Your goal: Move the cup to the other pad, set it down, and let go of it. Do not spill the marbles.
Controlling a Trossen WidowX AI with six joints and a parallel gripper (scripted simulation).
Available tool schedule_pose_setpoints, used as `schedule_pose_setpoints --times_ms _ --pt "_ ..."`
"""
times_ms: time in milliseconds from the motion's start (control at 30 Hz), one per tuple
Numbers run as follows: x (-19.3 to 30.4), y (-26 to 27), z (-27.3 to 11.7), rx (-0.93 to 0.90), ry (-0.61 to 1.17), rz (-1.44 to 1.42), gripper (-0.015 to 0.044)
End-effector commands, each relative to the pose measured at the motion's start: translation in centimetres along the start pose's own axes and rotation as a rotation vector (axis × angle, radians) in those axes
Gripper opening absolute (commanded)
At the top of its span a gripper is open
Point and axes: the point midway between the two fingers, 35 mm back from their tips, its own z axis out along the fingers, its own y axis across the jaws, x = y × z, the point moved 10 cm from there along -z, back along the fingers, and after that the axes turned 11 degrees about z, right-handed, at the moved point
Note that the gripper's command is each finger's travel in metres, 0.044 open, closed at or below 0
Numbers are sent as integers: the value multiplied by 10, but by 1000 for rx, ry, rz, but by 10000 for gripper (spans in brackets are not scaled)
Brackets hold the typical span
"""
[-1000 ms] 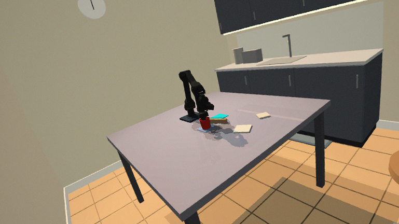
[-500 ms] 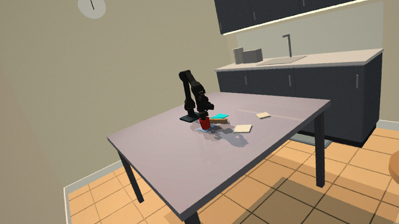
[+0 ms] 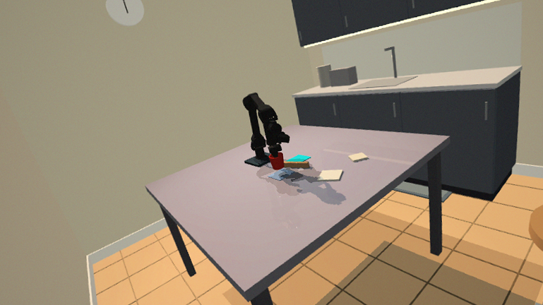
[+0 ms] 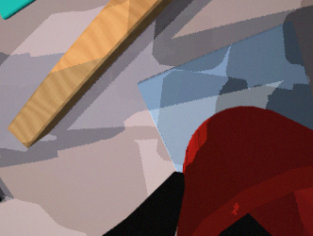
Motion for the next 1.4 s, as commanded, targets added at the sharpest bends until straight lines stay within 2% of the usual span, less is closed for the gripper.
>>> schedule_pose_setpoints --times_ms 0,833,1367 --pt "1 1 -13 7 -7 -8 0" --pt "1 2 -11 5 -3 -1 0" --pt "-16 33 -11 4 -8 -6 0"
